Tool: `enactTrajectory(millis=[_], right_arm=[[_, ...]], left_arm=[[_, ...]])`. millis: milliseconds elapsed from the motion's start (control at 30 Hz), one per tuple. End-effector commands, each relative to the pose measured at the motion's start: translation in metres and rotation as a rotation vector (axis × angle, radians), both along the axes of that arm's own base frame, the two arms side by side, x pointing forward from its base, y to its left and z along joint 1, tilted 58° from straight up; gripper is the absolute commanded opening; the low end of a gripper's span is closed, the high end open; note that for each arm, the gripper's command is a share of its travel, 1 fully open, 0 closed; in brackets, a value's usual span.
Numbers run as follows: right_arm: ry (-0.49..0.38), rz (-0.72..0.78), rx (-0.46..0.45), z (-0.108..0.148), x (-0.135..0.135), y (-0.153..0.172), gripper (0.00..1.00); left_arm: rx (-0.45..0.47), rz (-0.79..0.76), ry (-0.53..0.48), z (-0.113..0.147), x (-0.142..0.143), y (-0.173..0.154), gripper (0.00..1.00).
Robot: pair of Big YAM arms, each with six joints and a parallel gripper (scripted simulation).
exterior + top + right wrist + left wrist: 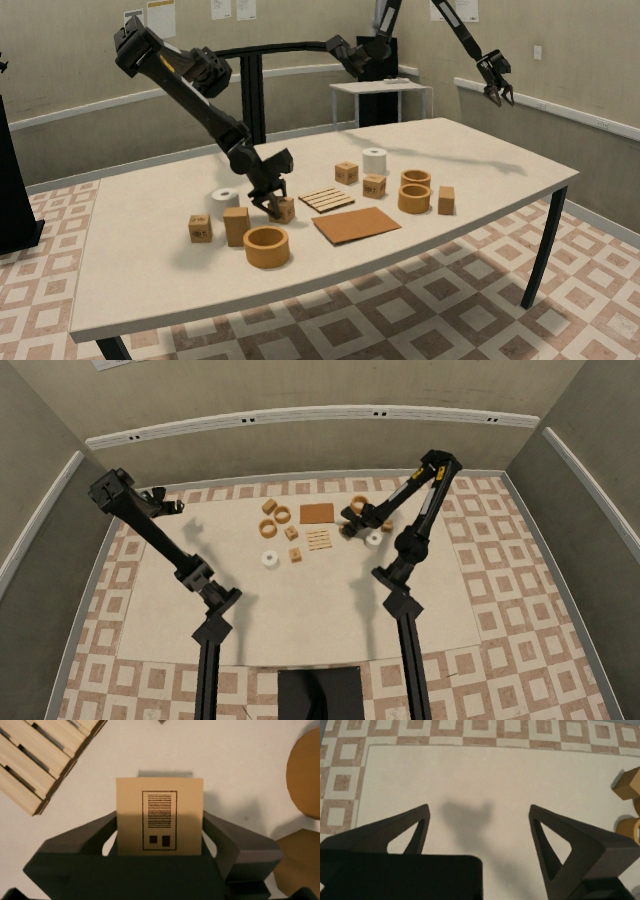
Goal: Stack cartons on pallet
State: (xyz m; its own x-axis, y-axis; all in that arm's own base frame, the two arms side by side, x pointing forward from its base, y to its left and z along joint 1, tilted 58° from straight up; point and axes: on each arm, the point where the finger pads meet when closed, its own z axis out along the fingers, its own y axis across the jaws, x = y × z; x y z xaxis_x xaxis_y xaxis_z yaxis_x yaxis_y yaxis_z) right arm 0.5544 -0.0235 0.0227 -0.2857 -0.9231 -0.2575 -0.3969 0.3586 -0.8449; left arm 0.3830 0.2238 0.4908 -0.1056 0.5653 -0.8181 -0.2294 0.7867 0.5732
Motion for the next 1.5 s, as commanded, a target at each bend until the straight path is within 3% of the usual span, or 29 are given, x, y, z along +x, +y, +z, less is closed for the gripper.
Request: enactTrajectory(millis=[0, 100, 167, 200, 433, 567, 667, 733, 900, 1100, 1467], right_arm=[[-0.003, 0.003, -0.003, 0.001, 0.0, 0.0, 0.04], [-0.007, 0.015, -0.005, 0.007, -0.004, 0.01, 0.38], [-0.007, 0.015, -0.005, 0.007, -0.004, 0.01, 0.38], [-0.001, 0.014, 0.001, 0.008, -0.008, 0.014, 0.49], [-0.024, 0.011, 0.028, 0.025, -0.029, 0.039, 0.5], [-0.017, 0.009, 0.064, 0.01, -0.054, 0.069, 0.5], [0.003, 0.004, 0.083, -0.012, -0.094, 0.113, 0.5], [0.003, 0.004, 0.083, -0.012, -0.094, 0.113, 0.5], [0.028, -0.007, 0.071, -0.034, -0.155, 0.169, 0.5], [0.013, -0.009, 0.053, -0.044, -0.196, 0.22, 0.5], [0.006, 0.005, 0.013, -0.052, -0.227, 0.252, 0.5]], left_arm=[[0.023, 0.0, -0.014, 0.012, 0.002, 0.002, 1.0], [0.023, 0.0, -0.014, 0.012, 0.002, 0.002, 1.0], [0.023, 0.0, -0.014, 0.012, 0.002, 0.002, 1.0], [0.023, 0.0, -0.014, 0.012, 0.002, 0.002, 1.0], [0.023, 0.0, -0.014, 0.012, 0.002, 0.002, 1.0], [0.023, 0.0, -0.014, 0.012, 0.002, 0.002, 1.0], [0.023, 0.0, -0.014, 0.012, 0.002, 0.002, 1.0], [0.023, 0.0, -0.014, 0.012, 0.002, 0.002, 1.0], [0.023, 0.0, -0.014, 0.012, 0.002, 0.002, 1.0], [0.023, 0.0, -0.014, 0.012, 0.002, 0.002, 1.0], [0.023, 0.0, -0.014, 0.012, 0.002, 0.002, 1.0]])
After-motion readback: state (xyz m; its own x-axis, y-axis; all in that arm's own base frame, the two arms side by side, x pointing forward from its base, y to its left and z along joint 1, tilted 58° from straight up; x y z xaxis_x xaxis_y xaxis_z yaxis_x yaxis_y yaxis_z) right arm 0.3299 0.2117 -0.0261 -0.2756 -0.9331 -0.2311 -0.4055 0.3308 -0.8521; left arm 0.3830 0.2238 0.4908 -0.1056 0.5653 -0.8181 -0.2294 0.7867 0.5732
